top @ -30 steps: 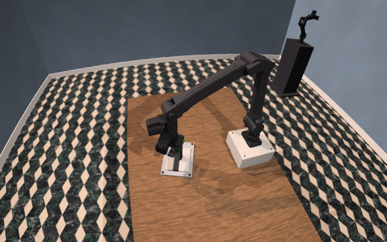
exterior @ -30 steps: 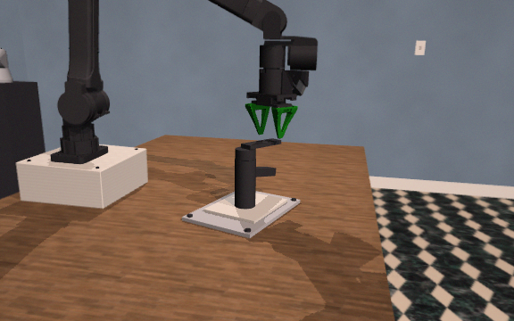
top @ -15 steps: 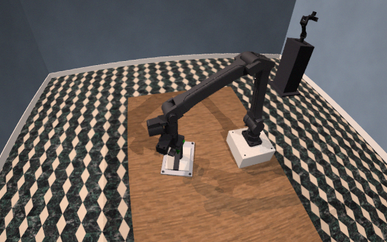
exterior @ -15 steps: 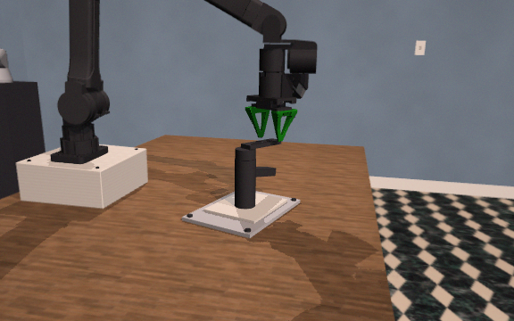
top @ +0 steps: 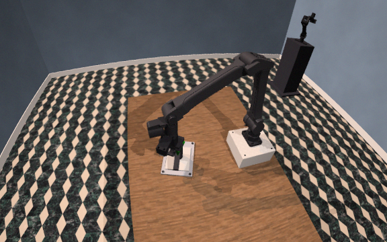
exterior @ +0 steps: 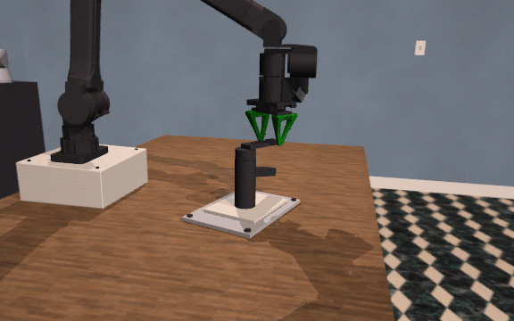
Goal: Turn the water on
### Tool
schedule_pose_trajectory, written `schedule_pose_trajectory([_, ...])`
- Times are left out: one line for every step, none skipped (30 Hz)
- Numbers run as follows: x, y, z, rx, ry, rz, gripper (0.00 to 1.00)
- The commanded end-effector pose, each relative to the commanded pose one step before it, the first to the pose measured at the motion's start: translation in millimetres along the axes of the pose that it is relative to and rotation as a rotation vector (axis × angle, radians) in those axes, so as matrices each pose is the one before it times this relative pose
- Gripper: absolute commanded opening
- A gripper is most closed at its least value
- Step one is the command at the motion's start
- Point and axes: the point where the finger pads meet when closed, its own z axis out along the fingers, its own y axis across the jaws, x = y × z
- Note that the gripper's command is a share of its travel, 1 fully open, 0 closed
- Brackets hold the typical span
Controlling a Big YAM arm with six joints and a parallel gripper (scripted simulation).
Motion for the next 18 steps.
schedule_pose_trajectory([2.66,-8.00,10.12,-0.00320,0.00424,0.00720,0.64])
schedule_pose_trajectory([0.19,0.25,0.77,-0.00049,0.00039,-0.00003,0.64])
schedule_pose_trajectory([0.14,0.18,0.64,-0.00039,0.00032,-0.00003,0.64])
schedule_pose_trajectory([0.02,0.03,0.39,-0.00016,0.00013,-0.00002,0.64])
schedule_pose_trajectory([-0.15,-0.20,0.12,0.00029,-0.00023,0.00000,0.64])
schedule_pose_trajectory([-0.29,-0.38,-0.08,0.00072,-0.00058,0.00004,0.64])
schedule_pose_trajectory([-0.33,-0.43,-0.13,0.00089,-0.00072,0.00006,0.64])
schedule_pose_trajectory([-0.22,-0.28,0.00,0.00062,-0.00050,0.00007,0.64])
schedule_pose_trajectory([-0.07,-0.09,0.14,0.00018,-0.00015,0.00005,0.64])
schedule_pose_trajectory([0.07,0.09,0.23,-0.00030,0.00024,0.00002,0.64])
schedule_pose_trajectory([0.00,0.00,0.00,0.00000,0.00000,0.00000,0.64])
schedule_pose_trajectory([0.00,0.00,0.00,0.00000,0.00000,0.00000,0.64])
schedule_pose_trajectory([0.22,0.28,0.28,-0.00091,0.00073,-0.00001,0.64])
schedule_pose_trajectory([0.22,0.28,0.31,-0.00081,0.00066,-0.00002,0.64])
schedule_pose_trajectory([0.21,0.27,0.31,-0.00070,0.00056,-0.00002,0.64])
schedule_pose_trajectory([0.19,0.25,0.30,-0.00060,0.00049,-0.00002,0.64])
schedule_pose_trajectory([0.18,0.23,0.27,-0.00052,0.00042,-0.00002,0.64])
schedule_pose_trajectory([0.16,0.21,0.24,-0.00044,0.00036,-0.00002,0.64])
